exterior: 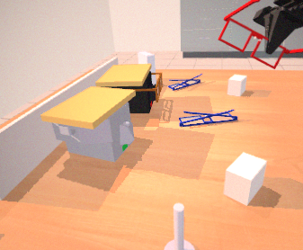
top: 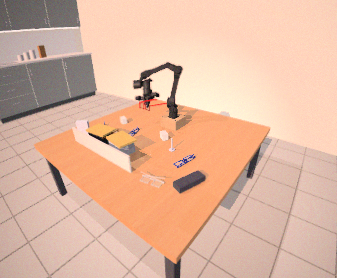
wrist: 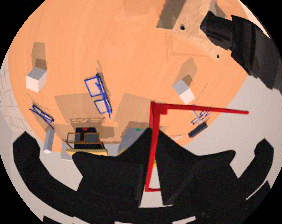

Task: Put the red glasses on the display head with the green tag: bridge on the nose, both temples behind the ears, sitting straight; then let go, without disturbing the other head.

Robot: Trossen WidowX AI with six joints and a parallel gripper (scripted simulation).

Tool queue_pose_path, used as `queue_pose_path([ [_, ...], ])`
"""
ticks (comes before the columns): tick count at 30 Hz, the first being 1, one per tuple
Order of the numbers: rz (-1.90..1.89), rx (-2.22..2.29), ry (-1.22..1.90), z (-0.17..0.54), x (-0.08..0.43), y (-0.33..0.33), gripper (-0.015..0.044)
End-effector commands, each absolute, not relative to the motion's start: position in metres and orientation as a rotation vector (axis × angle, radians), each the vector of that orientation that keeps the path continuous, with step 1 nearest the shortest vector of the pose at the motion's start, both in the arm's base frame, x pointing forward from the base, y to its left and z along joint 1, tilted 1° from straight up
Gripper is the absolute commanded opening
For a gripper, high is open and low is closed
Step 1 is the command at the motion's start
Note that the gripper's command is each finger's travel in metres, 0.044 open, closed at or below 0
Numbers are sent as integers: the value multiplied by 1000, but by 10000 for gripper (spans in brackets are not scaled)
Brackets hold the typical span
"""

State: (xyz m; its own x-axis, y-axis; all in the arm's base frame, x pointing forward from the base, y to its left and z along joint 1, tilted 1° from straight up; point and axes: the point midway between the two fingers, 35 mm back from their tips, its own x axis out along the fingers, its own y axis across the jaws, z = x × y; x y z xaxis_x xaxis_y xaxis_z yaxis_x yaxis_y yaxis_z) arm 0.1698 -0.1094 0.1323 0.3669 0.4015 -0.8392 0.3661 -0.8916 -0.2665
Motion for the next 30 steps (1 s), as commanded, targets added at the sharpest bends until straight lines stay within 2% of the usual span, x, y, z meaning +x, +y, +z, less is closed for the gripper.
queue_pose_path([
  [1, 1644, -2640, -911, 129, 175, -107, 0],
  [17, 1681, -2821, -1997, 117, 199, -84, 0],
  [30, 1366, -2579, -3109, 109, 217, -61, 0],
])
